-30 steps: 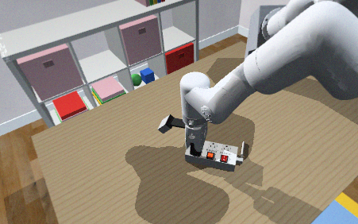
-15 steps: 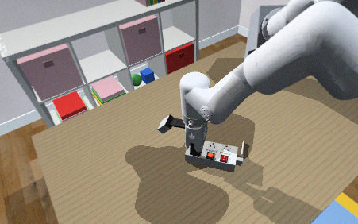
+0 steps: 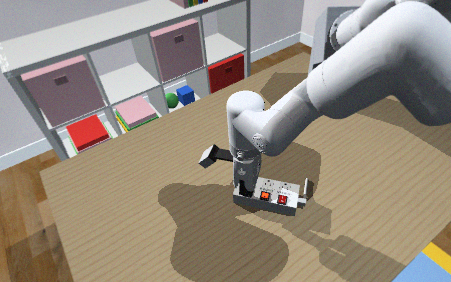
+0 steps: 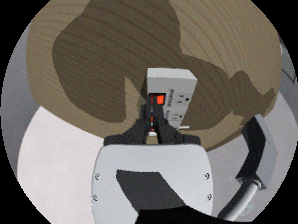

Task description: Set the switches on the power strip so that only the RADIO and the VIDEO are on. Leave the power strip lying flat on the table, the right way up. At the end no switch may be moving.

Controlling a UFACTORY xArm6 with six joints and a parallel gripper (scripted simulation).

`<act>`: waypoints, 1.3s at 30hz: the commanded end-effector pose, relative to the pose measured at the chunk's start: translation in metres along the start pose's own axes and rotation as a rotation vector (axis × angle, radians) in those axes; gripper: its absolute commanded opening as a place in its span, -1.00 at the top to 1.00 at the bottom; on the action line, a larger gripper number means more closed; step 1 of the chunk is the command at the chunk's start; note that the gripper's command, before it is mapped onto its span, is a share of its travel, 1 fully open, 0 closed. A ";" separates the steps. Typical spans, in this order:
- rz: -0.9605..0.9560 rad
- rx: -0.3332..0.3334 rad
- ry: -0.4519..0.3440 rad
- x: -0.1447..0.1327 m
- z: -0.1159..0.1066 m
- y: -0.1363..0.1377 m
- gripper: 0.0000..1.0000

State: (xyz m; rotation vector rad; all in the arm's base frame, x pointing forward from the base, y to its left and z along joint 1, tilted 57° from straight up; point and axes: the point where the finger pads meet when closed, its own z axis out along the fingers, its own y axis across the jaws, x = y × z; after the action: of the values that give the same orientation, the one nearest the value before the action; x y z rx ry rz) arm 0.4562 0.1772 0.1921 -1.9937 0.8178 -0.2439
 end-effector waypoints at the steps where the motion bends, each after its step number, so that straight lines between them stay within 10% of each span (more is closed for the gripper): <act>1: -0.001 0.001 0.001 0.000 0.000 -0.001 1.00; 39: -0.001 0.001 0.001 0.000 0.006 -0.001 1.00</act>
State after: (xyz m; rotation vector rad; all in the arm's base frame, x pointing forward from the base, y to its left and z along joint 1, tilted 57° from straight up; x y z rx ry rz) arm 0.4584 0.1804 0.1895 -1.9938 0.8178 -0.2438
